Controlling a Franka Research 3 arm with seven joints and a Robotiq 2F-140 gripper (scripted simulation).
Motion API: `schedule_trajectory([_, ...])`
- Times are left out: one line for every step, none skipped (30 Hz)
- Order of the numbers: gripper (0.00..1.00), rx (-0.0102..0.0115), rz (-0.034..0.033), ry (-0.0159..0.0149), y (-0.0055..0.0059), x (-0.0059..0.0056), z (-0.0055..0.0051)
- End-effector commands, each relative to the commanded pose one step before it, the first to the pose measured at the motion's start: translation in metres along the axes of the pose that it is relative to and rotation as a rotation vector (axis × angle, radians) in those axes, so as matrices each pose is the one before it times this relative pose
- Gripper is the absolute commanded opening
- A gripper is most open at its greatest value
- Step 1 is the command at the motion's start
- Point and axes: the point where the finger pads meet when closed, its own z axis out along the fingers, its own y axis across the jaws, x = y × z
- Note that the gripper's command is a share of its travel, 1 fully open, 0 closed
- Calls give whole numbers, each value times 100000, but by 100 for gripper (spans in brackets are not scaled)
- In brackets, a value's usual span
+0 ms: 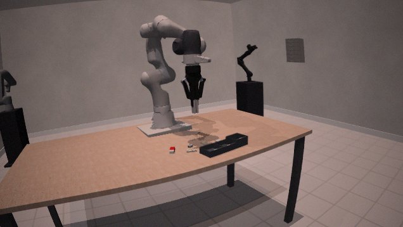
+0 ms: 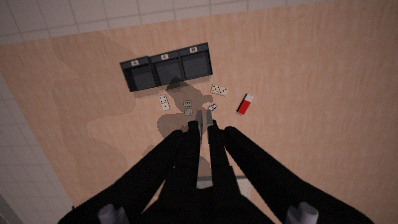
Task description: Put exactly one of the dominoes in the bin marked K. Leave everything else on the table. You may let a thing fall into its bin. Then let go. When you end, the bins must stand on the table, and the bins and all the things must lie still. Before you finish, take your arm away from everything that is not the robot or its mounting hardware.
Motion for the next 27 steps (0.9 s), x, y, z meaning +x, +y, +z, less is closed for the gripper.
schedule_trajectory([5, 302, -15703, 147, -196, 1822, 1780])
schedule_trajectory([5, 7, -1462, -7, 58, 615, 559])
schedule_trajectory([5, 46, -1475, 29, 67, 614, 559])
schedule_trajectory([5, 5, -97, 4, 77, 613, 559])
schedule_trajectory([5, 0, 0, 0, 77, 613, 559])
schedule_trajectory([5, 0, 0, 0, 77, 613, 559])
schedule_trajectory([5, 0, 0, 0, 77, 613, 559])
schedule_trajectory([5, 0, 0, 0, 77, 613, 559])
schedule_trajectory([5, 0, 0, 0, 77, 613, 559])
schedule_trajectory([5, 0, 0, 0, 77, 613, 559])
schedule_trajectory([5, 0, 0, 0, 0, 0, 0])
schedule_trajectory([5, 0, 0, 0, 0, 0, 0])
schedule_trajectory([5, 0, 0, 0, 77, 613, 559])
schedule_trajectory([5, 0, 0, 0, 77, 613, 559])
schedule_trajectory([5, 0, 0, 0, 77, 613, 559])
schedule_trajectory([5, 0, 0, 0, 77, 613, 559])
schedule_trajectory([5, 0, 0, 0, 77, 613, 559])
schedule_trajectory([5, 0, 0, 0, 77, 613, 559])
schedule_trajectory([5, 0, 0, 0, 62, 489, 446])
schedule_trajectory([5, 0, 0, 0, 0, 0, 0])
schedule_trajectory([5, 0, 0, 0, 0, 0, 0])
schedule_trajectory([5, 0, 0, 0, 0, 0, 0])
schedule_trajectory([5, 0, 0, 0, 0, 0, 0])
schedule_trajectory([5, 0, 0, 0, 0, 0, 0])
schedule_trajectory([5, 0, 0, 0, 0, 0, 0])
schedule_trajectory([5, 0, 0, 0, 0, 0, 0])
schedule_trajectory([5, 0, 0, 0, 0, 0, 0])
